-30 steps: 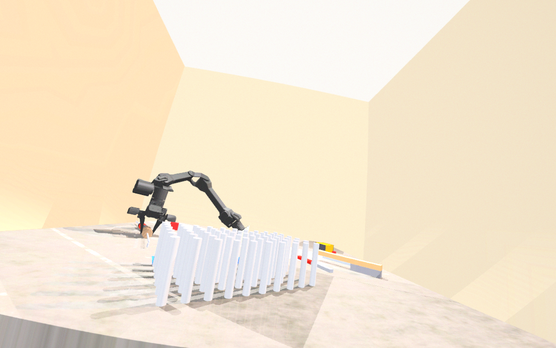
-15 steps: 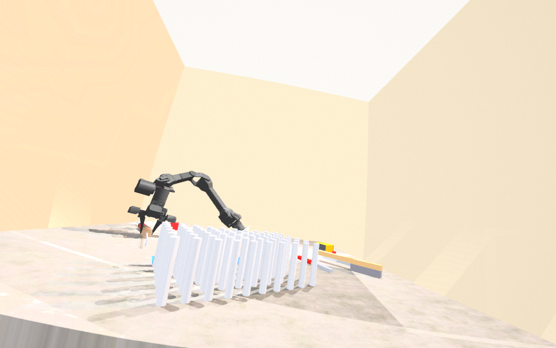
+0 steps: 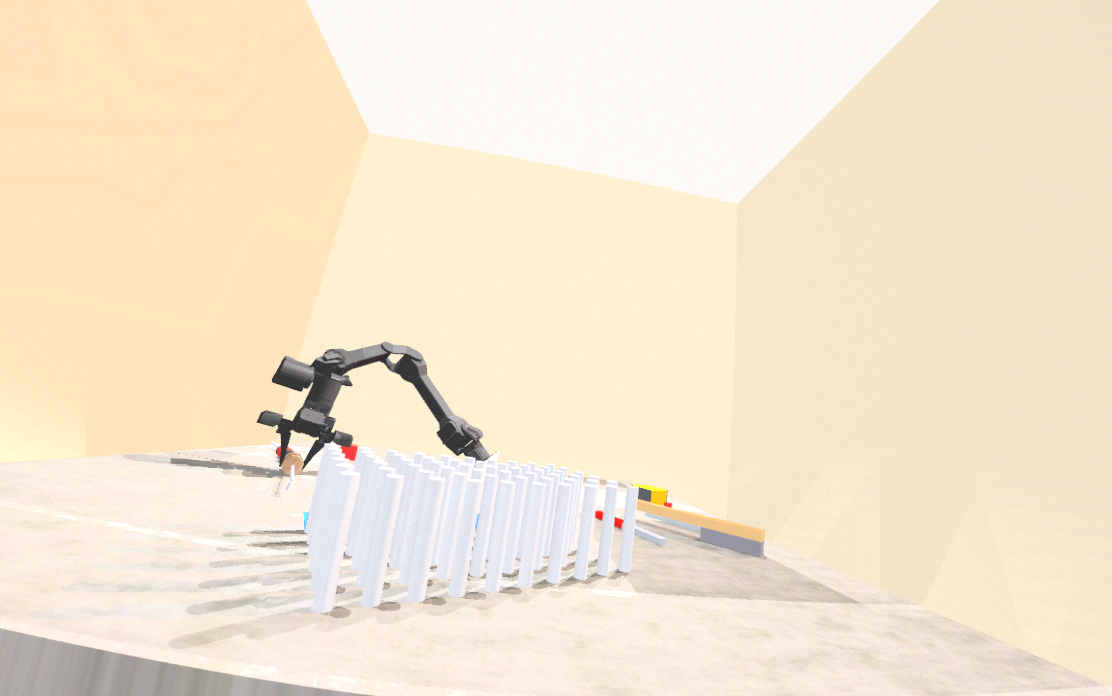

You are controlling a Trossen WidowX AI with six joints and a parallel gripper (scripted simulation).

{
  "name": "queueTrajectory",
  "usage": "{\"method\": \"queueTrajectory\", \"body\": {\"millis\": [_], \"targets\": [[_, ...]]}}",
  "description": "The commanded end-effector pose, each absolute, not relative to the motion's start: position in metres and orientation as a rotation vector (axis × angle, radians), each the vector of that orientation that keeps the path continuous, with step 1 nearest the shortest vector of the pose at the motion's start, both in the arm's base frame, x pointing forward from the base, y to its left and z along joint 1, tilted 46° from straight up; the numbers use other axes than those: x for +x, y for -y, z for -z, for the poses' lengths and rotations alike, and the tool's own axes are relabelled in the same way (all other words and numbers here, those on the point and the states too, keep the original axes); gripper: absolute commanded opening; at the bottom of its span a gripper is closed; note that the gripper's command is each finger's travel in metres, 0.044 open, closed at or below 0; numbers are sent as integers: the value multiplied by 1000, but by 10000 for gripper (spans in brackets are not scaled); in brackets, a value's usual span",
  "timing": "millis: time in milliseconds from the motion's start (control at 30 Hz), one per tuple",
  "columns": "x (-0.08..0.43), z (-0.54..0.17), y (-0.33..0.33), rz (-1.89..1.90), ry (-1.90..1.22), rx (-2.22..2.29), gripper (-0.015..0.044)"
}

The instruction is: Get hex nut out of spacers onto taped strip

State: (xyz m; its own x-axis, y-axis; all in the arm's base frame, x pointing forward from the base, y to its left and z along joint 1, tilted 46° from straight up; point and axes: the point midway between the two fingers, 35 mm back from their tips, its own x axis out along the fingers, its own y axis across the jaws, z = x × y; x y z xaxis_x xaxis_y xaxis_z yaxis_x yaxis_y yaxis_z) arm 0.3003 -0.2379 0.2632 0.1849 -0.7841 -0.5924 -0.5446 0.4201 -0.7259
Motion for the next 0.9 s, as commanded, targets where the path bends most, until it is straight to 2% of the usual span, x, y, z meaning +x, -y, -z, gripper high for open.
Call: {"method": "queueTrajectory", "body": {"millis": [0, 867], "targets": [[299, -257, 240, 248, -1487, -1242, 0], [299, -257, 240, 322, -1409, -1273, 0]]}}
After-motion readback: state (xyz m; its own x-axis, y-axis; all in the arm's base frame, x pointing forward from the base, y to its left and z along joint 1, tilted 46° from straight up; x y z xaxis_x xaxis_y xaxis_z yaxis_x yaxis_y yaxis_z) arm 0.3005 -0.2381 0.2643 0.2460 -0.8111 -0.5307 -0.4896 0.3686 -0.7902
